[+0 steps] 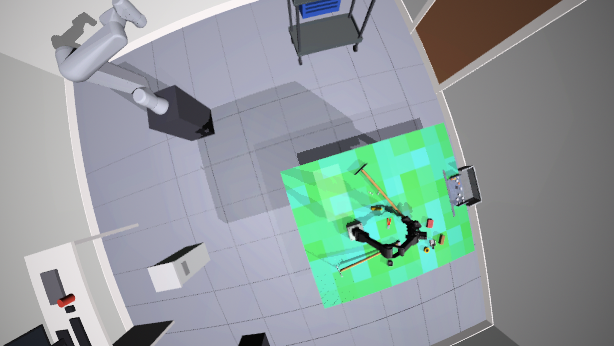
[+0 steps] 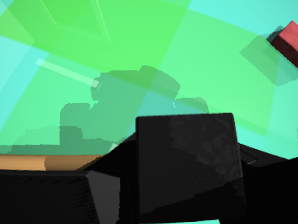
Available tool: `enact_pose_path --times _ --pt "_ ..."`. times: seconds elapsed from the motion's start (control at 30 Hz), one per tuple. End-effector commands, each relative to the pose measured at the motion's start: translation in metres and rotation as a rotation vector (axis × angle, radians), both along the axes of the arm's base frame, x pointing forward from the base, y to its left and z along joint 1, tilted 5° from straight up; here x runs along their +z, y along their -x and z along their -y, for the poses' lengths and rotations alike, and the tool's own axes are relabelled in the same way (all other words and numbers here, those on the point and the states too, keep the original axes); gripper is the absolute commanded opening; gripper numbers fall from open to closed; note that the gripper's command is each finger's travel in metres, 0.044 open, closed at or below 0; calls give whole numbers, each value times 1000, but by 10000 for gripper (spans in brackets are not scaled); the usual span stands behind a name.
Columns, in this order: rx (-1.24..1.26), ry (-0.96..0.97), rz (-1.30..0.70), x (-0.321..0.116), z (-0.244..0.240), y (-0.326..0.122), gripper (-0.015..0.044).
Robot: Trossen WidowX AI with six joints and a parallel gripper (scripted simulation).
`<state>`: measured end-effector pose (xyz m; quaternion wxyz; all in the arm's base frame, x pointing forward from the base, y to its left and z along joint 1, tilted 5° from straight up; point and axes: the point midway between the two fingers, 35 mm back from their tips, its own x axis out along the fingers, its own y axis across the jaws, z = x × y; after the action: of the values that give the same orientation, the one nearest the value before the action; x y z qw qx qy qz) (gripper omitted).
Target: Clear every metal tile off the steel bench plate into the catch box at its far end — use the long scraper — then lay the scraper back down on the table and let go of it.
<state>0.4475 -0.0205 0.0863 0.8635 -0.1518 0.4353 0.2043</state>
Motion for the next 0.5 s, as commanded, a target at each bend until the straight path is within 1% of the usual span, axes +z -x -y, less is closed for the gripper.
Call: enact_pose_path --times 0.0,0.47 --pt "7 -10 14 4 -2 6 0" --pt "7 -10 12 3 -4 27 0"
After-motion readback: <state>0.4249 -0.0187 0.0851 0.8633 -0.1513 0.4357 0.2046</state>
